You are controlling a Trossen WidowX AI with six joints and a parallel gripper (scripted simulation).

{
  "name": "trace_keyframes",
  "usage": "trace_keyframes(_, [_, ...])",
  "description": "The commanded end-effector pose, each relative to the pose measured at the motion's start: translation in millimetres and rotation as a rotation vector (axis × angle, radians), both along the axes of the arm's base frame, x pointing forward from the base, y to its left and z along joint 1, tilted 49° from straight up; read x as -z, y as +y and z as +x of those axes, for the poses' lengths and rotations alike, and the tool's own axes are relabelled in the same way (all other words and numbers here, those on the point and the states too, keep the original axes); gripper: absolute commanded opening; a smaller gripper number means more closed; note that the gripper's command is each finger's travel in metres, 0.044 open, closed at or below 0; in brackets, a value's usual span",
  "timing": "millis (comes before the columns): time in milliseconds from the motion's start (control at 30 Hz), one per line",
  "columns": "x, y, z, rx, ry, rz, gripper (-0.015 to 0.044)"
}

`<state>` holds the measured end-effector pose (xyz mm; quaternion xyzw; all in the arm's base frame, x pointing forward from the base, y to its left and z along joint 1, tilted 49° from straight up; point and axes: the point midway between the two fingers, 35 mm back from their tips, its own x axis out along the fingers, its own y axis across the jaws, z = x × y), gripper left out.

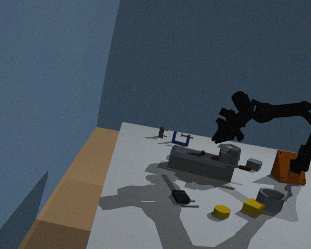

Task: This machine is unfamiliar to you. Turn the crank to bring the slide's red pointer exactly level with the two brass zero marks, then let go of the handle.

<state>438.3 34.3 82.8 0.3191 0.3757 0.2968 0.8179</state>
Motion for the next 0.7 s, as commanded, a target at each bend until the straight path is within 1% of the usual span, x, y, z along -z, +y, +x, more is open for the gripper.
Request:
trace_keyframes(0, [0.1, -0.1, 0.1, 0.001, 0.0, -0.001, 0.0263])
trace_keyframes(200, [0.1, -0.1, 0.1, 0.001, 0.0, -0.001, 0.042])
trace_keyframes(233, [0.1, -0.1, 0.1, 0.001, 0.0, -0.001, 0.044])
trace_keyframes(267, [0.1, -0.1, 0.1, 0.001, 0.0, -0.001, 0.044])
trace_keyframes(667, [0.1, -0.1, 0.1, 0.001, 0.0, -0.001, 0.0125])
